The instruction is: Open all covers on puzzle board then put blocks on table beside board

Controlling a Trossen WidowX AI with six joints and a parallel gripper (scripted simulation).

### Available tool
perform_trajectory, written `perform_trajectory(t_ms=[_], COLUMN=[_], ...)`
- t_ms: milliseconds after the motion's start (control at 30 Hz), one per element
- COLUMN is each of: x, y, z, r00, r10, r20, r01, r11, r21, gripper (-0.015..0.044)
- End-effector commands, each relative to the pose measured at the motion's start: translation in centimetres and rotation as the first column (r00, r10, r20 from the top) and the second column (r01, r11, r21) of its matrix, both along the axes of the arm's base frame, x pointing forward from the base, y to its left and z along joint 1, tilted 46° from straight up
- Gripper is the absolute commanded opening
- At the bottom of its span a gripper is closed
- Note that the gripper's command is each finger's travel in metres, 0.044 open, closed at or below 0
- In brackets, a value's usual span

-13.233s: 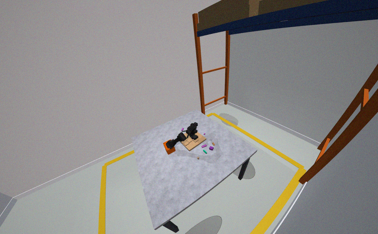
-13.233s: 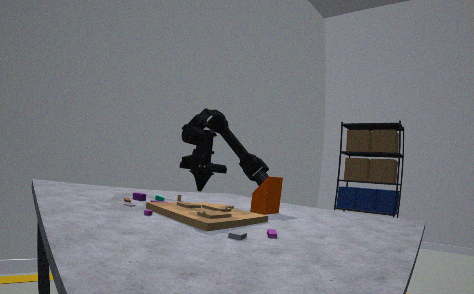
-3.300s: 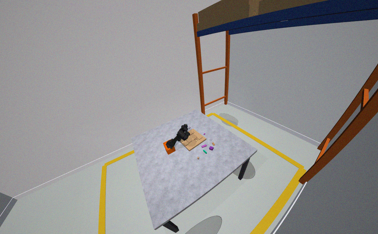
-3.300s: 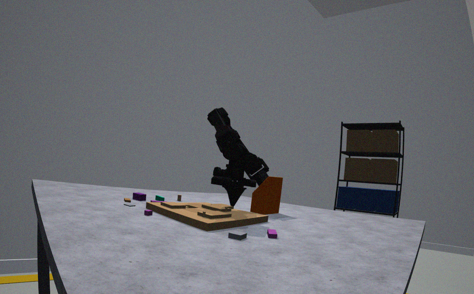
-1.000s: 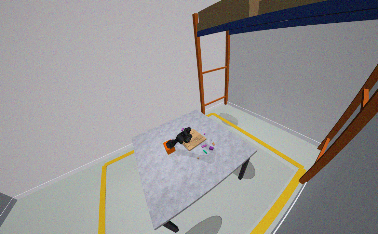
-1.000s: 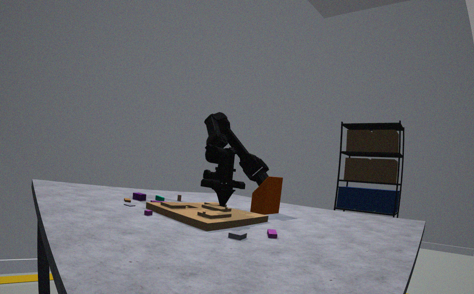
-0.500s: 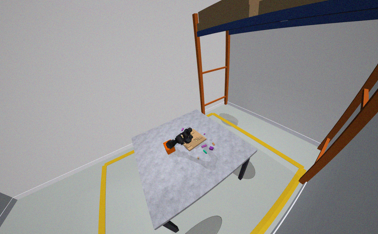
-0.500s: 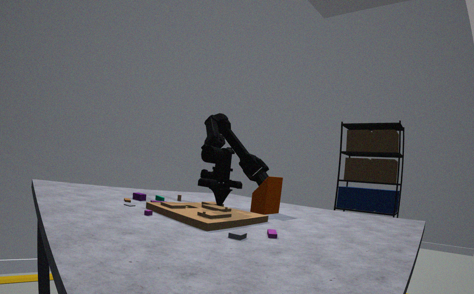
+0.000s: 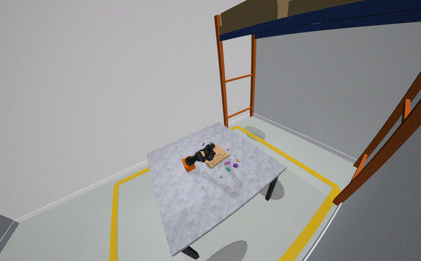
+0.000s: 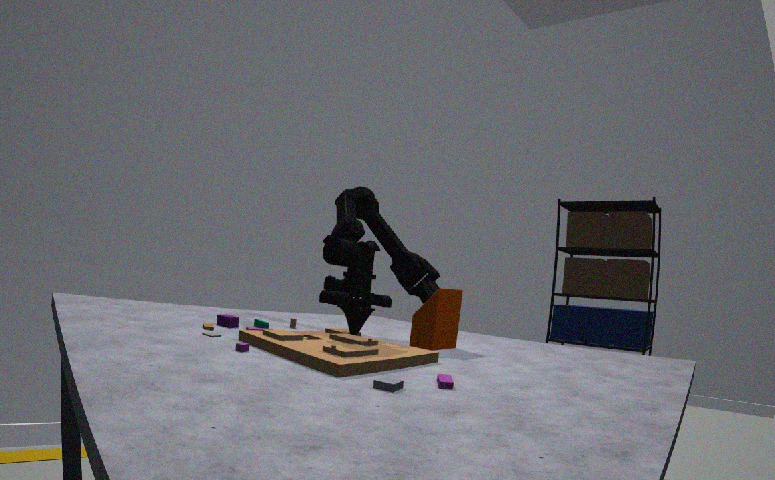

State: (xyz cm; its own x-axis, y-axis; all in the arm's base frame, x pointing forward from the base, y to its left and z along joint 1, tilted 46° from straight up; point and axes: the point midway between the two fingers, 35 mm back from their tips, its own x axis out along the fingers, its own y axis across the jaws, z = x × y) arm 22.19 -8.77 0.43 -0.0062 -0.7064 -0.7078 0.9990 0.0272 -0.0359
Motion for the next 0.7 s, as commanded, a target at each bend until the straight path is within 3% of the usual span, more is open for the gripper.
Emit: perform_trajectory(t_ms=[0, 667], x=[-0.2, -0.1], y=[-0.5, 0.3], z=[0.4, 1.9], r00=[1.000, 1.000], r10=[-0.001, -0.002], r20=[-0.005, -0.005], r01=[0.001, 0.001], r11=[1.000, 1.000], r21=[-0.008, -0.006], gripper=[0.0000, 0.0000])
